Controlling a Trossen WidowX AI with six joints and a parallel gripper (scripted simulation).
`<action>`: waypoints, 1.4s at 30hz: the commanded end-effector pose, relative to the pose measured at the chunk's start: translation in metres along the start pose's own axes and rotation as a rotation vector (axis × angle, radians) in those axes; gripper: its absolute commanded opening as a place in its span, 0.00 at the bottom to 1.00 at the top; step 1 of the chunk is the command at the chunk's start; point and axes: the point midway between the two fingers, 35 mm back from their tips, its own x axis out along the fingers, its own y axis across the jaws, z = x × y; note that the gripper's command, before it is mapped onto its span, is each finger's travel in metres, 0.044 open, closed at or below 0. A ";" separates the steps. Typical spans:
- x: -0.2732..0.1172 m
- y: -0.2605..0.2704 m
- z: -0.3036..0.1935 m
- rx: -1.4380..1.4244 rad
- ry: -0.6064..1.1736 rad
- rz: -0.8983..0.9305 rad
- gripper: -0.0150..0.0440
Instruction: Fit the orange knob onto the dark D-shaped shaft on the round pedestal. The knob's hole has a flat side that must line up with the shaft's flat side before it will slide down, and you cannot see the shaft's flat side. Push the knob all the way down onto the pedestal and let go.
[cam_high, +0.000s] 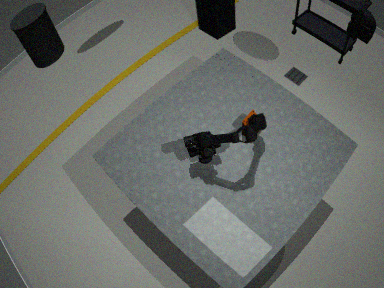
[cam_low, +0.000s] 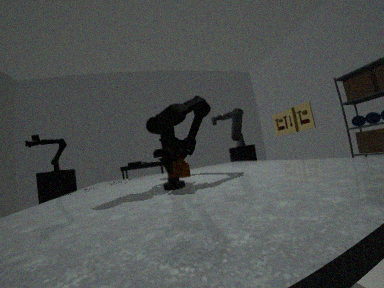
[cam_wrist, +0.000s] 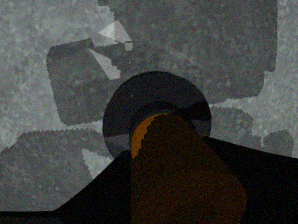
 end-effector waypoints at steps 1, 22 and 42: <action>0.000 0.000 0.000 0.000 0.001 -0.001 0.25; 0.000 0.000 0.000 0.000 0.001 -0.001 1.00; -0.096 -0.004 -0.001 0.001 0.004 -0.002 1.00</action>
